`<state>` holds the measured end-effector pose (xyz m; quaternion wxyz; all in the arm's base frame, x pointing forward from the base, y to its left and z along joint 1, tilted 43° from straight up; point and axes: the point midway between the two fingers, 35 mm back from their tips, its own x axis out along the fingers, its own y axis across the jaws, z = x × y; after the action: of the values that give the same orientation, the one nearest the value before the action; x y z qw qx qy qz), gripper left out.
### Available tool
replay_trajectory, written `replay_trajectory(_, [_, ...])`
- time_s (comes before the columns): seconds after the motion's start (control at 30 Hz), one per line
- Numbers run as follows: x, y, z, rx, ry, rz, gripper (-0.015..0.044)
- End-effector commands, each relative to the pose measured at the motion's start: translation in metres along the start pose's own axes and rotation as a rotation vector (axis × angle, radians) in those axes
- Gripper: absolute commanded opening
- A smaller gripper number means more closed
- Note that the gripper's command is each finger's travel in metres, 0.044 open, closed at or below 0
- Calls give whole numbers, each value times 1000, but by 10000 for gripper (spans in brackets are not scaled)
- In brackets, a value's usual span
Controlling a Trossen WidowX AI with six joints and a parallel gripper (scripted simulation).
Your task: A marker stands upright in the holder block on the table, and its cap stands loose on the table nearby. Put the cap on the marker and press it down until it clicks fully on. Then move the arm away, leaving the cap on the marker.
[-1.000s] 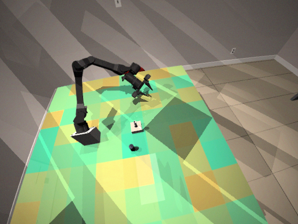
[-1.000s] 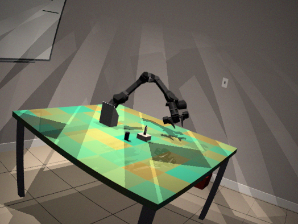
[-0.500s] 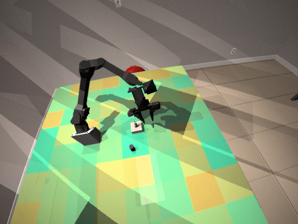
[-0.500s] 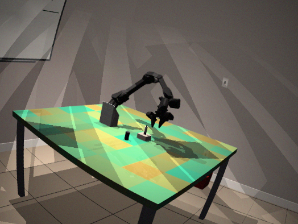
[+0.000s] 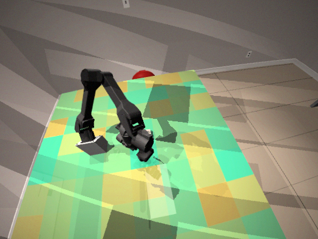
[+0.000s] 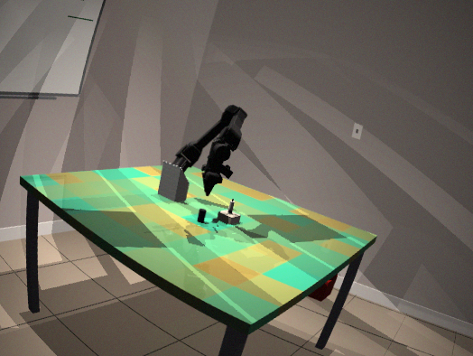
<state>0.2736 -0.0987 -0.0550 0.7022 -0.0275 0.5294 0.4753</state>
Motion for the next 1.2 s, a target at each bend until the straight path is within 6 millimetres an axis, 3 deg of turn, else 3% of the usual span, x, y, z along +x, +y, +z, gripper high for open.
replay_trajectory(0.0, [0,3,-2,18,-40,24,248])
replay_trajectory(0.1, [3,2,-2,18,-40,24,248])
replay_trajectory(0.23, [36,4,0,17,-41,24,248])
replay_trajectory(1.17, [79,2,1,17,-41,24,248])
